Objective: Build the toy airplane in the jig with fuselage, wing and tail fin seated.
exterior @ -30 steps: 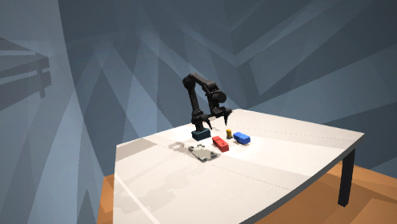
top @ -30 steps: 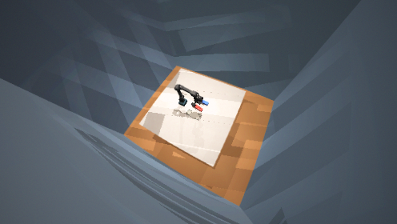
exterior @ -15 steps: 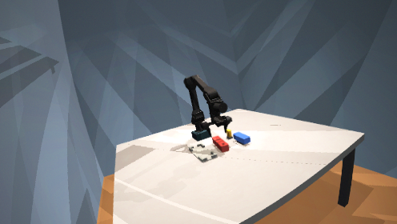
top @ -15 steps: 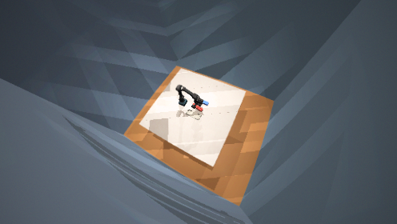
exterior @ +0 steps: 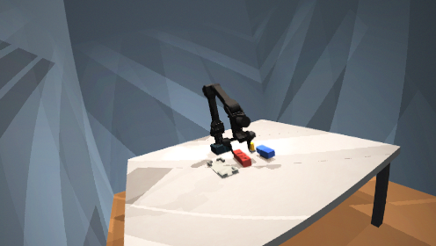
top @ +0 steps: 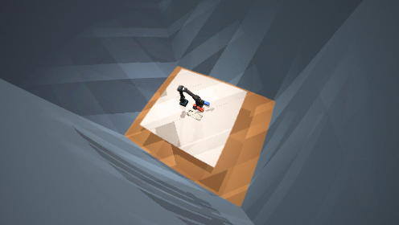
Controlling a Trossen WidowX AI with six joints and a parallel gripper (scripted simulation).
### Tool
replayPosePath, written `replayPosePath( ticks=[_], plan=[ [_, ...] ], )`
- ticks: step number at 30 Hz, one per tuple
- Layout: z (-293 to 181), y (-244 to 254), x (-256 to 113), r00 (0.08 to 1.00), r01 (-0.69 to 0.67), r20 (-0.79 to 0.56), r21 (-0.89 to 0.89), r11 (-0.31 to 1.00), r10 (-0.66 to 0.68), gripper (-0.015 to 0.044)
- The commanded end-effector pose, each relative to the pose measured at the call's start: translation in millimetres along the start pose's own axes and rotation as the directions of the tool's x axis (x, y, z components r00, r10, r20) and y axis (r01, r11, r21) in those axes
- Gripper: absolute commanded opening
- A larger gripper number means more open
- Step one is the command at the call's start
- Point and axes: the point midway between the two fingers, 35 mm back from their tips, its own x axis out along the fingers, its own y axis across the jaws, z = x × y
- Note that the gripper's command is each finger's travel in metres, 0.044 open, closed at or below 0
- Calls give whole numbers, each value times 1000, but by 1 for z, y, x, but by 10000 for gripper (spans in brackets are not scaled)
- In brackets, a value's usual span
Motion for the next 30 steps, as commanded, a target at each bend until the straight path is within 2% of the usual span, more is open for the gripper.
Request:
replayPosePath(
  ticks=[1,25,30],
  plan=[
    [-2,-1,9,1000,7,-9,-7,1000,-7,440],
    [-3,-2,45,1000,7,-9,-7,1000,-7,440],
    [-3,-2,45,1000,7,-9,-7,1000,-7,309]
  ],
)
